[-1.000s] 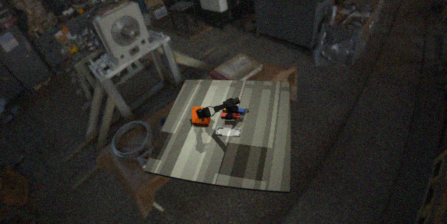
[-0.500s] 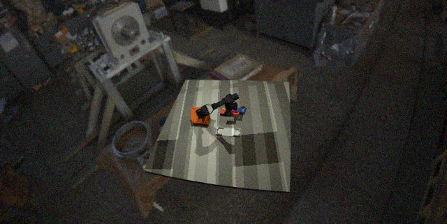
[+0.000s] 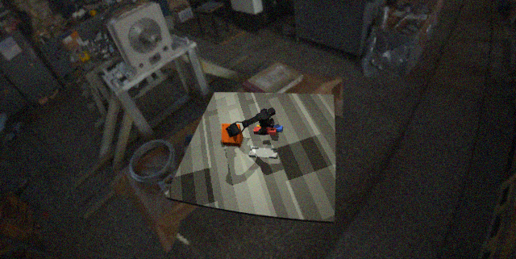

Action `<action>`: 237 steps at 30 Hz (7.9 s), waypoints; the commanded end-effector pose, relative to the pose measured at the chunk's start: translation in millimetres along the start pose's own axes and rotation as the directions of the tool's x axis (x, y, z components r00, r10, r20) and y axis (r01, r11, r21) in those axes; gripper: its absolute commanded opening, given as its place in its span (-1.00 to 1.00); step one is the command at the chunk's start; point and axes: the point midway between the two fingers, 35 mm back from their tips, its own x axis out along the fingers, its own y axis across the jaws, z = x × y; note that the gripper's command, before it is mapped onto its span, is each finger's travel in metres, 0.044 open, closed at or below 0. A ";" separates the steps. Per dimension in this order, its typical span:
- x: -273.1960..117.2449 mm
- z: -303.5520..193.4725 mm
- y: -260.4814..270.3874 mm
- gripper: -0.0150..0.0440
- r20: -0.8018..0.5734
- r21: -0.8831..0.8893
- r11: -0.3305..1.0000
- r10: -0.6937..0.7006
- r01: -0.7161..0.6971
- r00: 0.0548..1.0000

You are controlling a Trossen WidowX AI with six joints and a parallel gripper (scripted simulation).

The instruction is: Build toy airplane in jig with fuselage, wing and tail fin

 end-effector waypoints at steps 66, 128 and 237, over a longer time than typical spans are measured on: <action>64.7 -11.8 -121.1 0.17 0.002 -0.018 1.000 -0.023 0.023 1.000; 45.8 -5.6 -117.9 1.00 0.004 -0.014 1.000 -0.006 0.006 1.000; 109.3 53.8 128.7 -0.16 0.008 0.079 0.997 -0.013 0.012 1.000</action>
